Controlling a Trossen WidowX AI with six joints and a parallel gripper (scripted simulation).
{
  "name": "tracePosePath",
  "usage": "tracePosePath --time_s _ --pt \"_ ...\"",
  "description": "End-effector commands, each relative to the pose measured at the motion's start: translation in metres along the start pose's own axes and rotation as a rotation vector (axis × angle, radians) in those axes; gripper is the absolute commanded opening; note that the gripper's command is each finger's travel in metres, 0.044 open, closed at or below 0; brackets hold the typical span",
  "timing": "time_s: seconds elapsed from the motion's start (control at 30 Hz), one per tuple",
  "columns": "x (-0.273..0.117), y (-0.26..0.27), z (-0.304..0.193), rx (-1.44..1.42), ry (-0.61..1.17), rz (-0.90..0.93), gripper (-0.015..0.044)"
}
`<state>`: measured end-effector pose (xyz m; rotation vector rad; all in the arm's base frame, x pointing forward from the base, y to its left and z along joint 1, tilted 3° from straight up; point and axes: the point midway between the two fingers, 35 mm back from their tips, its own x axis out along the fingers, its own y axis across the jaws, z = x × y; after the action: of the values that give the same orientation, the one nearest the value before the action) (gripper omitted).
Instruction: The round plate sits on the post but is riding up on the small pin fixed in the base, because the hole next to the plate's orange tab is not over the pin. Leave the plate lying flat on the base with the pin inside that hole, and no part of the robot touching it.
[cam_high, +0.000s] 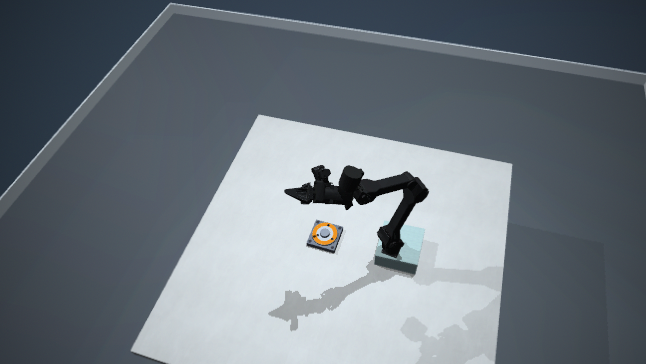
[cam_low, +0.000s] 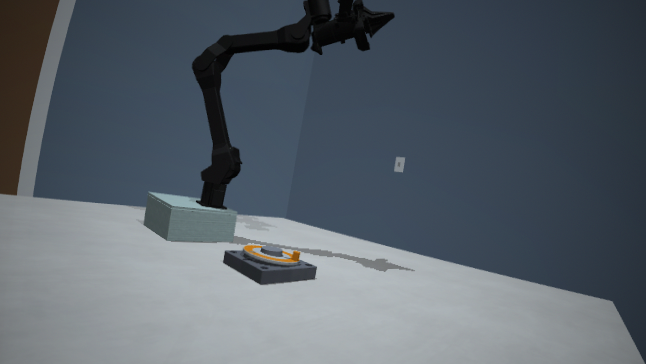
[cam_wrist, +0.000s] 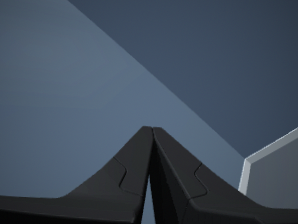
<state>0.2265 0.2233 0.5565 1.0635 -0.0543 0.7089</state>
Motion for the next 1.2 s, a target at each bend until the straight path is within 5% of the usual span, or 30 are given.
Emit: tracePosePath --time_s 0.0,0.33,0.7,0.9,1.17 --pt "0.021 -0.067 -0.03 -0.18 0.097 -0.181 0.0" --pt "0.019 -0.245 -0.066 -0.521 0.402 -0.618 0.0" --pt "-0.1 -0.427 -0.093 -0.587 1.051 -1.086 0.0" --pt "-0.185 -0.472 -0.102 -0.433 1.421 -1.221 0.0" --pt "-0.189 -0.476 -0.101 -0.42 1.441 -1.226 0.0"
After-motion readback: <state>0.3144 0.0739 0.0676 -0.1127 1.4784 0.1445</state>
